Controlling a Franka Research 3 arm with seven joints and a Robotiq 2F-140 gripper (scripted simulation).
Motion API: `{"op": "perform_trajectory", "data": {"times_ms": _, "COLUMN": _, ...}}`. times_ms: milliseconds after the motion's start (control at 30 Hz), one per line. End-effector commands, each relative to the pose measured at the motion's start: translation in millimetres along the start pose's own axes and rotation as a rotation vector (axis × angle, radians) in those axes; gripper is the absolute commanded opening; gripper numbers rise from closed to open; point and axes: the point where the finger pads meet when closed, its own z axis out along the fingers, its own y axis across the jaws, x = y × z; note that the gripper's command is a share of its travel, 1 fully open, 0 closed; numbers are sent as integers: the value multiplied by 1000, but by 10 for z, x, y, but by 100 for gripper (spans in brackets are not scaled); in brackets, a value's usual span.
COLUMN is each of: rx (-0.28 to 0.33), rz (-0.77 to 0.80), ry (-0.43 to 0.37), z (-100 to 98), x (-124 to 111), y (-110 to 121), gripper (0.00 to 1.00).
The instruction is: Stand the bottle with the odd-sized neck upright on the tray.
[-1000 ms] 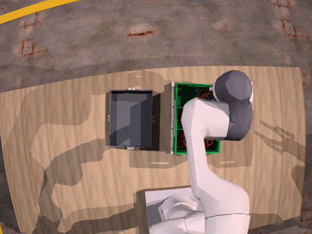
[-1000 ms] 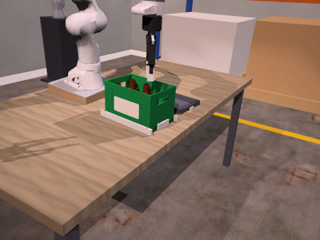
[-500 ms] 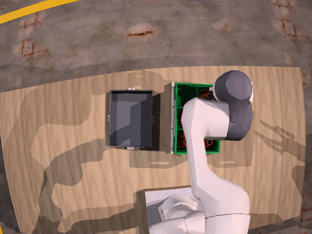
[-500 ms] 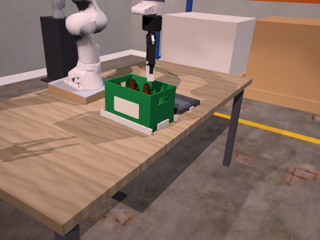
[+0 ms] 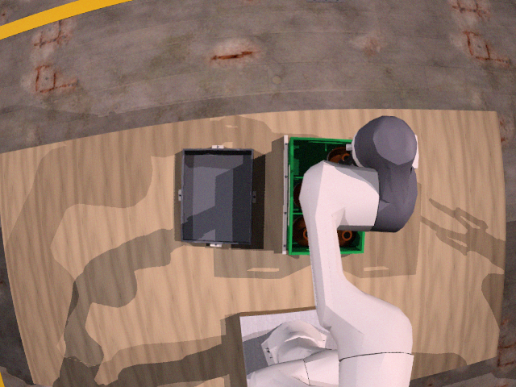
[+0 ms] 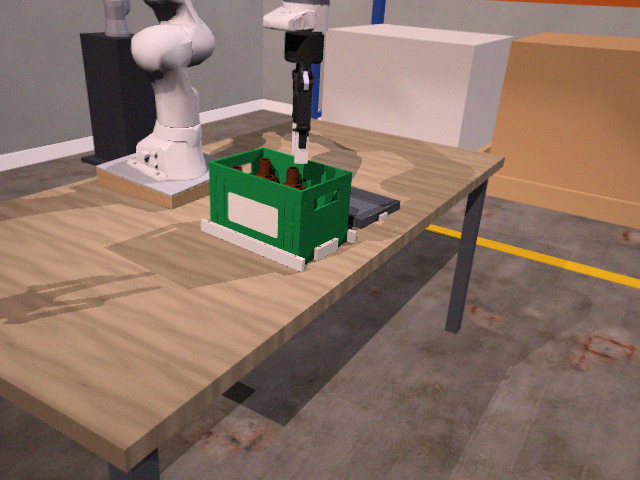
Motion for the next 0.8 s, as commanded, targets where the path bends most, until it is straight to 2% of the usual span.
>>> {"op": "perform_trajectory", "data": {"times_ms": 0, "rx": -2, "rz": -5, "ry": -3, "z": 35, "x": -10, "y": 6, "gripper": 44}}
{"op": "perform_trajectory", "data": {"times_ms": 767, "rx": -2, "rz": -5, "ry": -3, "z": 294, "x": -12, "y": 6, "gripper": 44}}
